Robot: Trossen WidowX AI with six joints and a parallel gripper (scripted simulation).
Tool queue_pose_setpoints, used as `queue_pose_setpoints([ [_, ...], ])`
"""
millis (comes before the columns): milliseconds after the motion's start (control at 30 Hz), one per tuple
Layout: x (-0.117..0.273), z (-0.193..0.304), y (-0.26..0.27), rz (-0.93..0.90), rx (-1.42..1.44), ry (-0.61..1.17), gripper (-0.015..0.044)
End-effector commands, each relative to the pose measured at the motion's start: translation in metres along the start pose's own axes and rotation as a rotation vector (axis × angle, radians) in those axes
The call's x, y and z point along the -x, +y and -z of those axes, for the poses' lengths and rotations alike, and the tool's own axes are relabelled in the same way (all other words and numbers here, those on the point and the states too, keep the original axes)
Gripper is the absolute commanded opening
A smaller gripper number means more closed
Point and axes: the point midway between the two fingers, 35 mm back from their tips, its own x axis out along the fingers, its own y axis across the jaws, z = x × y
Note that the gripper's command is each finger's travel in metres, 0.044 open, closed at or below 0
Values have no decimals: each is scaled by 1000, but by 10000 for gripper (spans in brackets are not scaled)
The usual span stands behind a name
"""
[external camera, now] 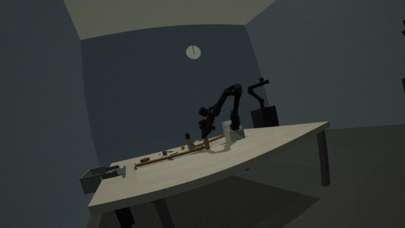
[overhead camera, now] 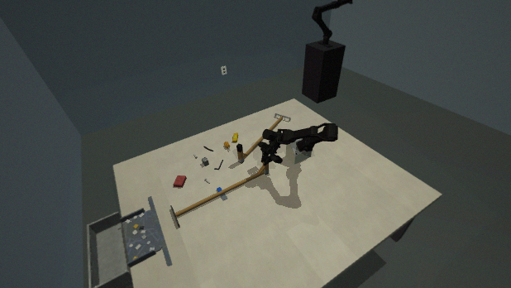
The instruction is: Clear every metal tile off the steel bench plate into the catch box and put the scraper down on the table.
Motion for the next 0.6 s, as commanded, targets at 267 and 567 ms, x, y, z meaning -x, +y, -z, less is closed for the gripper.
queue_pose_setpoints([
  [267, 5, 5, -7, 0, 3, -6, 0],
  [567, 6, 6, -19, 3, 1, -5, 0],
])
